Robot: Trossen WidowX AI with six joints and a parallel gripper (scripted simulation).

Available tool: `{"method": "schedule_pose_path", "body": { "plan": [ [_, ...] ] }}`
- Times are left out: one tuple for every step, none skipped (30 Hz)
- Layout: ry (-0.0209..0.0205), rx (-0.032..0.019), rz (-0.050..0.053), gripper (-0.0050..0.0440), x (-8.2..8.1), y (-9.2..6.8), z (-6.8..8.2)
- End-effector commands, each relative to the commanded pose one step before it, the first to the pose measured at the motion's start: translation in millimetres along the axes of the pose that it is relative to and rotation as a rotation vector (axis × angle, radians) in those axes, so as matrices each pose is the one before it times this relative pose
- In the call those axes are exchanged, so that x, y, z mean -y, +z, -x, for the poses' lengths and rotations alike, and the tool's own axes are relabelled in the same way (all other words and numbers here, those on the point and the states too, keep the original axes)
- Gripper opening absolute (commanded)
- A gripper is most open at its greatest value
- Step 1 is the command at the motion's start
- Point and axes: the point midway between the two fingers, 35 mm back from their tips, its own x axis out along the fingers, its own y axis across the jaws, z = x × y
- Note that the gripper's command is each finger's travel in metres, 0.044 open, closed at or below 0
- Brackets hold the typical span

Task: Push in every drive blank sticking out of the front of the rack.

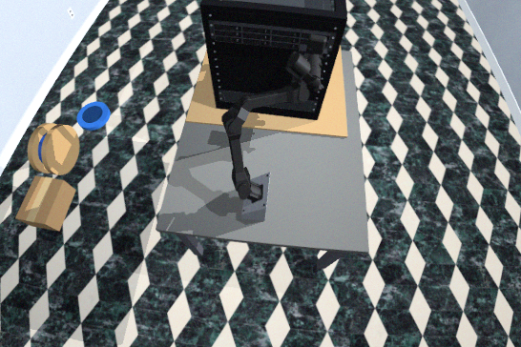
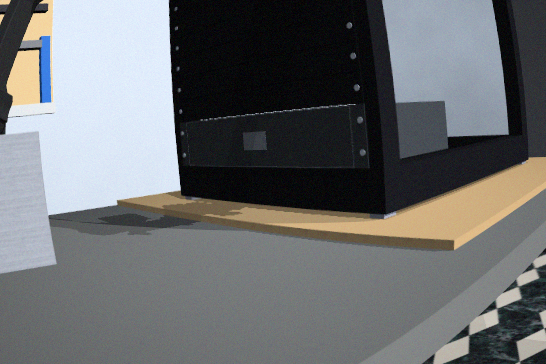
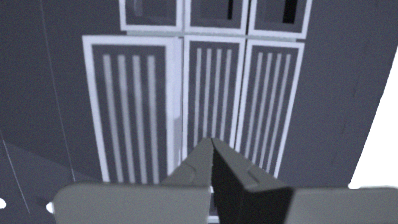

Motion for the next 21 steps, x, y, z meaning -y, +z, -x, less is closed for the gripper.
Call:
{"method": "schedule_pose_path", "body": {
  "plan": [
    [-0.01386,0.01015,0.0174,-0.0050,10.07,8.16,-1.57],
    [0.00000,0.00000,0.0000,-0.0050,0.00,0.00,0.00],
    [0.00000,0.00000,0.0000,-0.0050,0.00,0.00,0.00],
    [0.00000,0.00000,0.0000,-0.0050,0.00,0.00,-0.03],
    [0.00000,0.00000,0.0000,-0.0050,-0.01,0.01,-0.19],
    [0.00000,0.00000,0.0000,-0.0050,-0.03,0.02,-0.40],
    [0.00000,0.00000,0.0000,-0.0050,-0.04,0.03,-0.56],
    [0.00000,0.00000,0.0000,-0.0050,-0.05,0.04,-0.62],
    [0.00000,0.00000,0.0000,-0.0050,-0.04,0.03,-0.56],
    [0.00000,0.00000,0.0000,-0.0050,-0.03,0.02,-0.40],
    [0.00000,0.00000,0.0000,-0.0050,0.00,0.00,0.00],
    [0.00000,0.00000,0.0000,-0.0050,0.00,0.00,0.00],
    [0.00000,0.00000,0.0000,-0.0050,-0.02,0.01,-0.19],
    [0.00000,0.00000,0.0000,-0.0050,0.00,0.00,-0.03],
    [0.00000,0.00000,0.0000,-0.0050,0.00,0.00,0.00],
    [0.00000,0.00000,0.0000,-0.0050,0.00,0.00,0.00],
    [0.00000,0.00000,0.0000,-0.0050,0.00,0.00,0.00],
    [0.00000,0.00000,0.0000,-0.0050,0.00,0.00,0.00],
    [0.00000,0.00000,0.0000,-0.0050,0.00,0.00,0.00],
    [0.00000,0.00000,0.0000,-0.0050,0.00,0.00,0.00],
    [0.00000,0.00000,0.0000,-0.0050,0.00,0.00,0.00]
  ]
}}
